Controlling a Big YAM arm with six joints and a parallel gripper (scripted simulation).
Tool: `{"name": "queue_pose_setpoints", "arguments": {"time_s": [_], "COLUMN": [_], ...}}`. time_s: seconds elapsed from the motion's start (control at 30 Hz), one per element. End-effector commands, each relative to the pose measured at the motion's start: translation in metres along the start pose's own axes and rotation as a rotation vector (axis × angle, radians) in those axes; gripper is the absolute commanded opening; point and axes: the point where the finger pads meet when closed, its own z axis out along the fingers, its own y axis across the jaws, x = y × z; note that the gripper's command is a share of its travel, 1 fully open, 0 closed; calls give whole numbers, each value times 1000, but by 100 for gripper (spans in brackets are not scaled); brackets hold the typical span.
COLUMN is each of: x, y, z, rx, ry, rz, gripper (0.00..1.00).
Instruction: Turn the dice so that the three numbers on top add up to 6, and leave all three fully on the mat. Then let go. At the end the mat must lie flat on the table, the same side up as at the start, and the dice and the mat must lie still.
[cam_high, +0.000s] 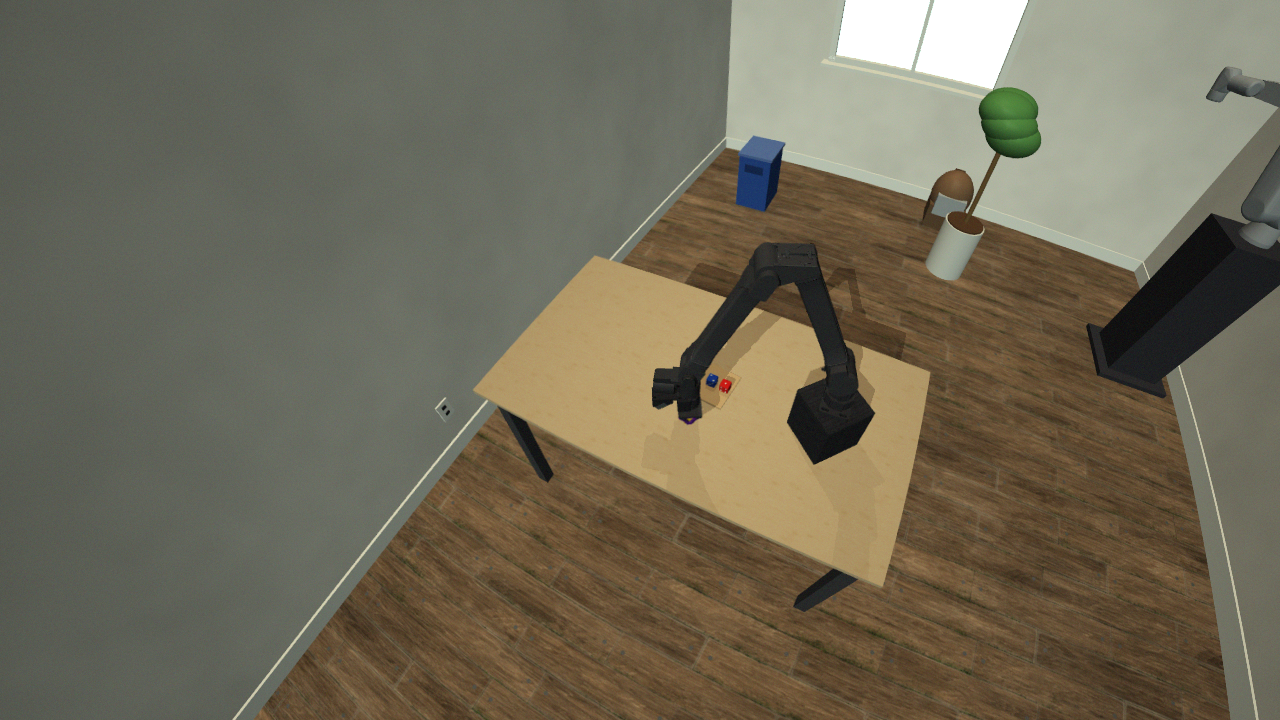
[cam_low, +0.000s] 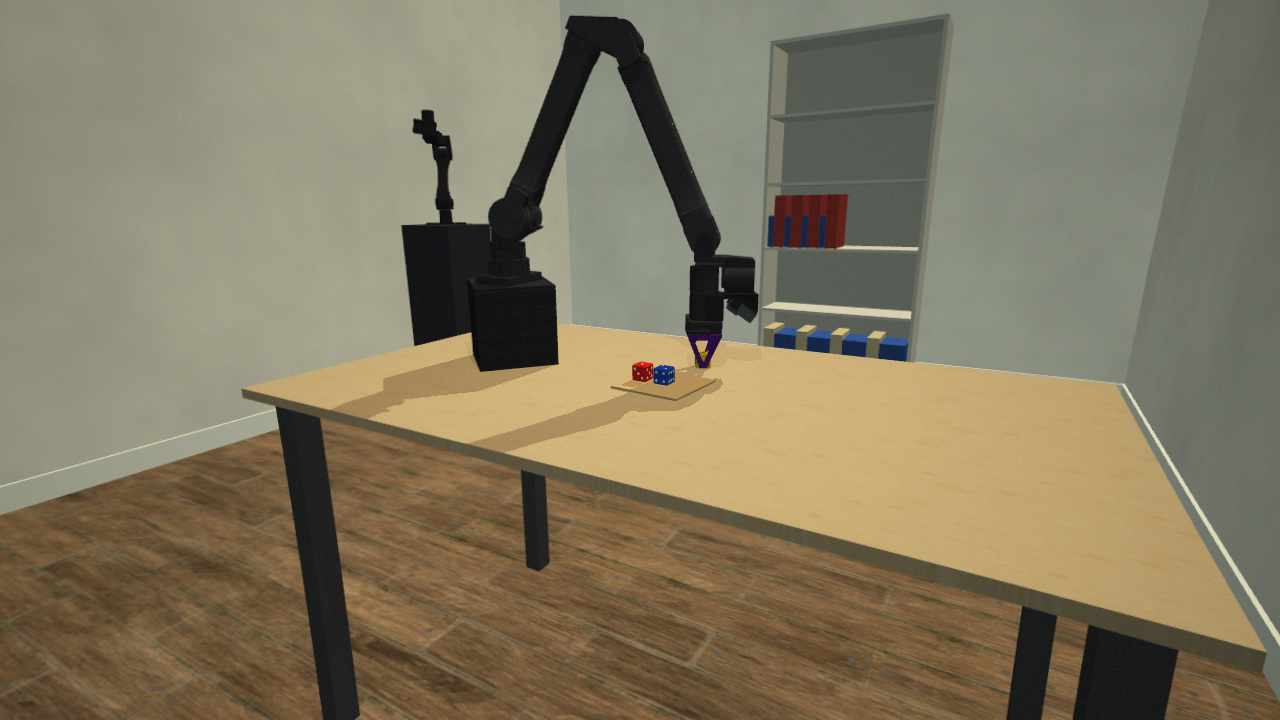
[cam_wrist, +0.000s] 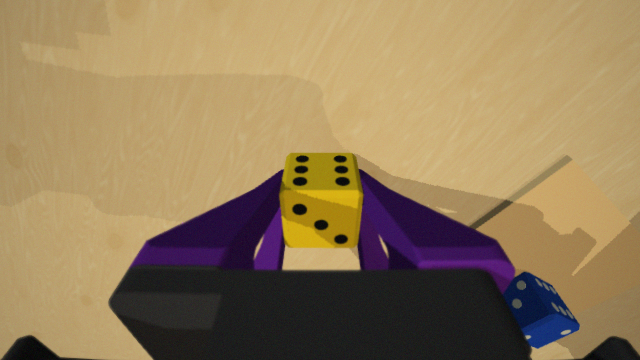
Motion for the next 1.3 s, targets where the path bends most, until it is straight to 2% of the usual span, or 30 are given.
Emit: {"name": "queue_pose_setpoints", "arguments": {"time_s": [0.0, 0.83, 0.9, 1.03, 1.1, 1.13, 1.27], "x": [-21, -21, -14, -13, -13, -27, -19], "y": [-7, -7, -6, -4, -4, -6, -2], "z": [-14, -17, -19, -35, -35, -47, -74], "rx": [12, 12, 8, 8, 8, 12, 10], "ry": [-58, -59, -38, -37, -37, -62, -49], "rz": [2, 2, 2, 1, 1, 2, 1], "gripper": [26, 26, 26, 26, 26, 26, 26]}}
